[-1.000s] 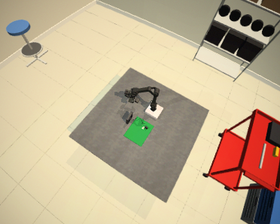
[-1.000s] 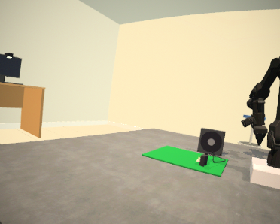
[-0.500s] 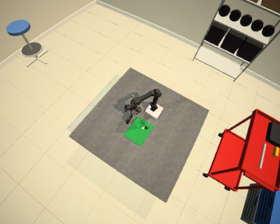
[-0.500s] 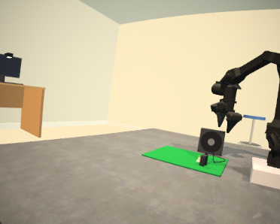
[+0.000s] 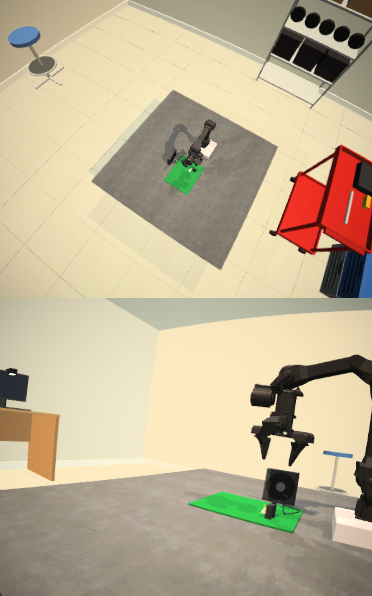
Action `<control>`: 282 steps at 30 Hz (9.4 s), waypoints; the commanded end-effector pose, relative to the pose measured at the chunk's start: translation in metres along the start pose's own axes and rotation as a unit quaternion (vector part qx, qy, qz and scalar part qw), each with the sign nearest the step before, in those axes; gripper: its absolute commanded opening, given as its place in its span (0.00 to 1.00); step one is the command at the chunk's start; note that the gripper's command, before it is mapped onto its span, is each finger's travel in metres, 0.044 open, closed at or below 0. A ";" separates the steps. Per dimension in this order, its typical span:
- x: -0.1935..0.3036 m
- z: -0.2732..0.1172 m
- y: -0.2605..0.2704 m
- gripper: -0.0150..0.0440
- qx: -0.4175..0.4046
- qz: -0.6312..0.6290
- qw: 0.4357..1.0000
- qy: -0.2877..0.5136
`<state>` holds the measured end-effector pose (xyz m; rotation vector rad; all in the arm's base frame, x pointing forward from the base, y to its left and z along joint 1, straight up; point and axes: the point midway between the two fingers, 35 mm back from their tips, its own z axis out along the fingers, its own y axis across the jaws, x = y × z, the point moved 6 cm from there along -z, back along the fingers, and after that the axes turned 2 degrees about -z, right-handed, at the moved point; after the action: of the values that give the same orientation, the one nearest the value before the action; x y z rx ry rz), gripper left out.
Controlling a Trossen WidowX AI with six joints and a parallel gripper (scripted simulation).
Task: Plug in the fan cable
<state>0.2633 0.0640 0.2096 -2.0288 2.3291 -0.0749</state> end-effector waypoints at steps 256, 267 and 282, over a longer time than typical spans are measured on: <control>-0.014 0.120 -0.001 0.25 -0.022 0.557 0.830 0.010; -0.014 0.121 -0.002 0.25 -0.022 0.557 0.830 0.010; -0.014 0.131 -0.001 0.25 -0.022 0.557 0.830 0.010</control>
<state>0.2767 0.0772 0.0830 -0.3877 3.0882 0.0092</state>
